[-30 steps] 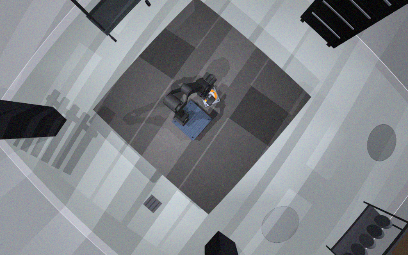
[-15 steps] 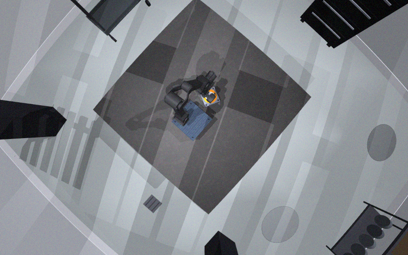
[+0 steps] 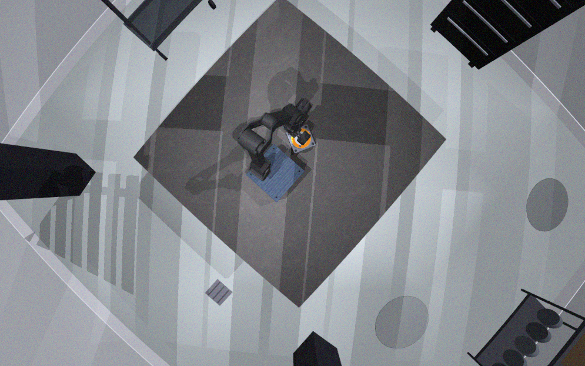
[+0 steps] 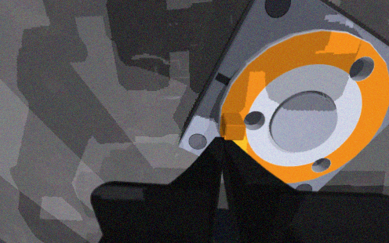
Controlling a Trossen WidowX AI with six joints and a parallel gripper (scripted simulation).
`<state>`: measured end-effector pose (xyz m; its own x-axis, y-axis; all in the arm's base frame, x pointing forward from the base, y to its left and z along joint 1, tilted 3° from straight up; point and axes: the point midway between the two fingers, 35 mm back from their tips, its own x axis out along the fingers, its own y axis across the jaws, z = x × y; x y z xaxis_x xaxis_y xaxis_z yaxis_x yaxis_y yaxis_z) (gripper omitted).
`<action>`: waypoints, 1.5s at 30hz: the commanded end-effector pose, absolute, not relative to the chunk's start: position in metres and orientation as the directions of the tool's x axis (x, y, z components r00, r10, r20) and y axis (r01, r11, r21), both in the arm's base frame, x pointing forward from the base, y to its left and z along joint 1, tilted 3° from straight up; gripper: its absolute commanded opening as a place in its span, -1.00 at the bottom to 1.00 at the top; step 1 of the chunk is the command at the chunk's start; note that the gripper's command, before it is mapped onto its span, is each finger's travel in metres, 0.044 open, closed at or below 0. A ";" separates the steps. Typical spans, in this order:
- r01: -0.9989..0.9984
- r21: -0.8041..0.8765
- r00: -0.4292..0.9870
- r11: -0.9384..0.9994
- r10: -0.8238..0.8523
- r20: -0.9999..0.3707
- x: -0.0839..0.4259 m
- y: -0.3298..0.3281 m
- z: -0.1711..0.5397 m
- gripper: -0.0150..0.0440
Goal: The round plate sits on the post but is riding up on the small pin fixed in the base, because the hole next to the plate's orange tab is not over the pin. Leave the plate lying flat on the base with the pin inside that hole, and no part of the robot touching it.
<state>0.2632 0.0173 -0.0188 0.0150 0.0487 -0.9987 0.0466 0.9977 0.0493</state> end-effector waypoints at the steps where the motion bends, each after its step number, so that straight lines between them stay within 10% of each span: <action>1: 0.051 0.053 0.020 0.997 0.052 -0.998 0.270 0.018 -0.017 -0.49; 45: 0.056 0.050 0.019 0.997 0.049 -0.999 0.277 0.014 0.017 -0.49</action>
